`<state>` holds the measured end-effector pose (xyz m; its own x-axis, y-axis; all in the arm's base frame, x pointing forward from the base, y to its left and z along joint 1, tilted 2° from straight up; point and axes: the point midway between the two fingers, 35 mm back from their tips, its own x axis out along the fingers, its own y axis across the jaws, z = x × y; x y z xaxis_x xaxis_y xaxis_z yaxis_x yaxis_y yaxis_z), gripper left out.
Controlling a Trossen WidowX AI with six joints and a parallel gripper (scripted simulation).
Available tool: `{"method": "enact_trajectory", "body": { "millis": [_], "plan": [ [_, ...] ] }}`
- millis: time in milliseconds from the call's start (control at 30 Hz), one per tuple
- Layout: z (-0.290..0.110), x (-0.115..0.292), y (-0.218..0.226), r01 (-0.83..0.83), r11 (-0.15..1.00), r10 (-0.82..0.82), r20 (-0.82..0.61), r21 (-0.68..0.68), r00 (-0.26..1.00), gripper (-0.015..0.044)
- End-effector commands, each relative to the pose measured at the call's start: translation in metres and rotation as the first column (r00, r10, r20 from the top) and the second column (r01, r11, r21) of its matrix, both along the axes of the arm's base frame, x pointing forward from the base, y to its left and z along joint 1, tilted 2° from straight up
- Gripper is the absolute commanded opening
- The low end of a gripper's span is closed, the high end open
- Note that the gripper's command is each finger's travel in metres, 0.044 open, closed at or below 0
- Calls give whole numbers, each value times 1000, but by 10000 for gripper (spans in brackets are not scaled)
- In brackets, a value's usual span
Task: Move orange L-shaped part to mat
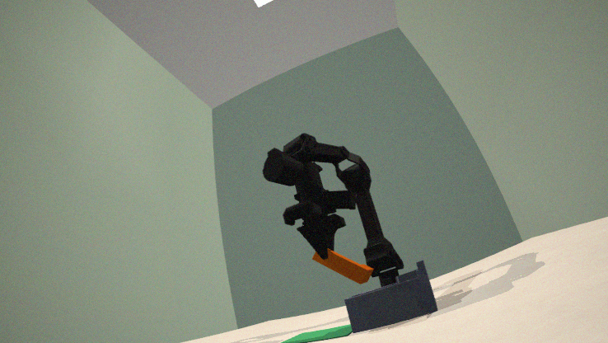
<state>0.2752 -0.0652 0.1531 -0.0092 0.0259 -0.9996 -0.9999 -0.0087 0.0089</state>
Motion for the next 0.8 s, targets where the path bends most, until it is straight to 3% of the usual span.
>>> {"method": "enact_trajectory", "body": {
  "millis": [0,467,767],
  "plan": [
    [1,-1,-20,-3,1000,3,8,-7,1000,0],
    [1,-5,-76,-3,1000,3,8,-11,1000,0],
    [-3,-5,-79,-3,1000,3,8,-11,1000,0]
  ]
}}
